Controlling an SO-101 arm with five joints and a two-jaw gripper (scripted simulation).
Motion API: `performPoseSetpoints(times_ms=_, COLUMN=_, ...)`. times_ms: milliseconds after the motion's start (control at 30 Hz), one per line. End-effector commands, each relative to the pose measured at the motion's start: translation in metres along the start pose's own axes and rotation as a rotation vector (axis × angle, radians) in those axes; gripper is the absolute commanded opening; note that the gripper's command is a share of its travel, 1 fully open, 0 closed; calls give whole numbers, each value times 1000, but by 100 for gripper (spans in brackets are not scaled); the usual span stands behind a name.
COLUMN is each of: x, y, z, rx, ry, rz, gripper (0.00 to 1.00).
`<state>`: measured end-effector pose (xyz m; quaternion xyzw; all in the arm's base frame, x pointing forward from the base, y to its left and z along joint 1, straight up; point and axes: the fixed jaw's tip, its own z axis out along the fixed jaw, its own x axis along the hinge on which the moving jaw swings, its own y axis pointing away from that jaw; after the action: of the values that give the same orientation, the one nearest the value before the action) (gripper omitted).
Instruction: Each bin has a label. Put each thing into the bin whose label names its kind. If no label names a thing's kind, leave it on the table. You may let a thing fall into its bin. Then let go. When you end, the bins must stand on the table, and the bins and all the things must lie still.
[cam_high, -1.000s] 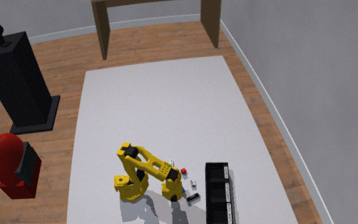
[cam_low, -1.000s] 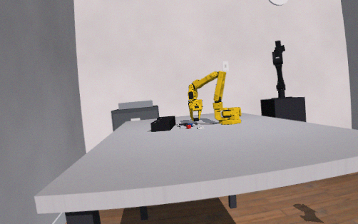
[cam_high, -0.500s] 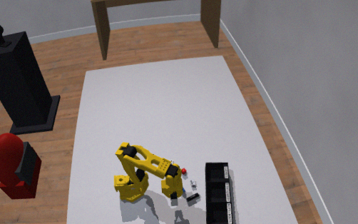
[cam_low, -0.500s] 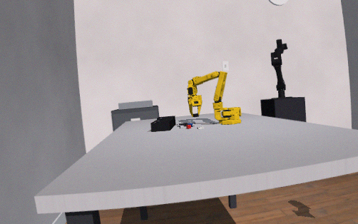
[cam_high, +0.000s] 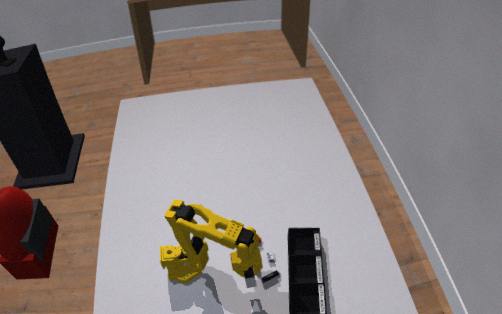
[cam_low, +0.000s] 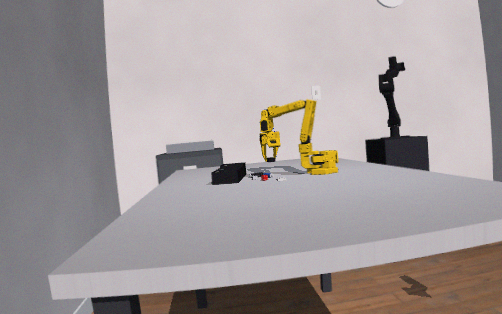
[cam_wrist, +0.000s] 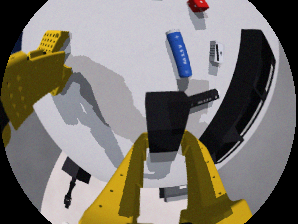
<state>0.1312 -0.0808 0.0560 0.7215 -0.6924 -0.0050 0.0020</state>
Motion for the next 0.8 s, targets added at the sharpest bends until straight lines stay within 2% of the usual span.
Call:
performPoseSetpoints(times_ms=0, x=3, y=-13, z=-9, rx=34, ry=21, rz=-87, gripper=0)
performPoseSetpoints(times_ms=267, x=5, y=-27, z=-14, rx=42, ry=28, rz=-215, gripper=0)
performPoseSetpoints(times_ms=767, x=6, y=-32, z=-16, rx=47, ry=33, rz=-263, gripper=0)
